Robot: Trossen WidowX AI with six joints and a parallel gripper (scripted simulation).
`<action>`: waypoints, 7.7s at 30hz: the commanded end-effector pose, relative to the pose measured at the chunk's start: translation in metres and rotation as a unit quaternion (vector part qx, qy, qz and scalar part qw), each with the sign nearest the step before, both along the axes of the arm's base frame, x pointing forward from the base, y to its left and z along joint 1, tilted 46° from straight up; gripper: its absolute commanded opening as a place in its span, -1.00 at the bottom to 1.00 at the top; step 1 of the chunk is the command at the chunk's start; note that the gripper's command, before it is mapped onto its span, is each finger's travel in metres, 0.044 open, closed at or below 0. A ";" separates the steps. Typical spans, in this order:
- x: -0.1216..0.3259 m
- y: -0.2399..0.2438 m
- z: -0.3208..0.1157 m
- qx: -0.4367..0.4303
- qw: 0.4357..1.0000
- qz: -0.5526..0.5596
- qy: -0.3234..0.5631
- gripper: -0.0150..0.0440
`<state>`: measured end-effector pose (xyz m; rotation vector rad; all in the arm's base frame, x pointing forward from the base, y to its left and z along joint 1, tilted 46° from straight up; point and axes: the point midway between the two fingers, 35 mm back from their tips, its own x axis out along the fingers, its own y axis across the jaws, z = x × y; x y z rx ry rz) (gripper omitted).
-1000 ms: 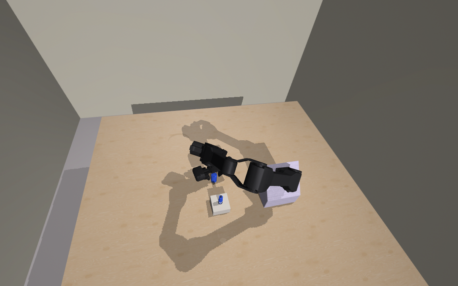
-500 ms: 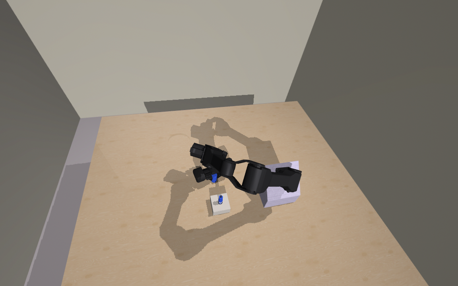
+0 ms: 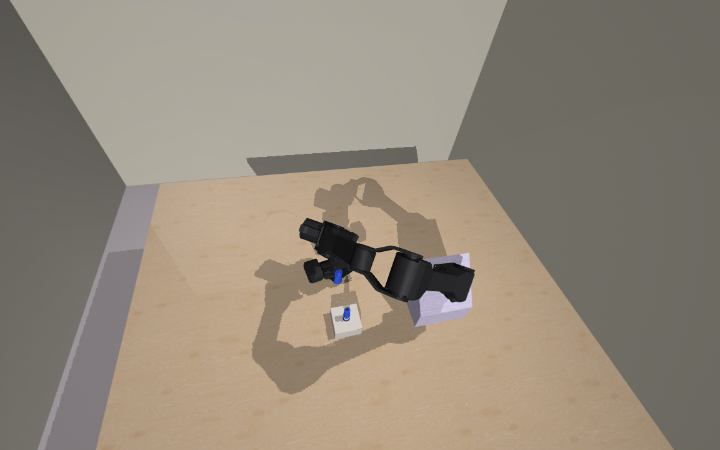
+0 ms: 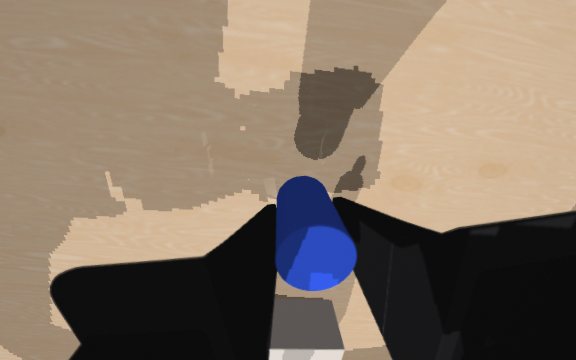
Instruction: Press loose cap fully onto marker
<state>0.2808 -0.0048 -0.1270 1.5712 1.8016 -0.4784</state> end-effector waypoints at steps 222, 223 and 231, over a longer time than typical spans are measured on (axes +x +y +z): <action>-0.002 -0.022 0.205 0.011 0.772 0.447 -0.451 -0.22; -0.002 -0.022 0.205 0.011 0.772 0.447 -0.451 -0.14; -0.002 -0.022 0.205 0.011 0.772 0.447 -0.451 0.58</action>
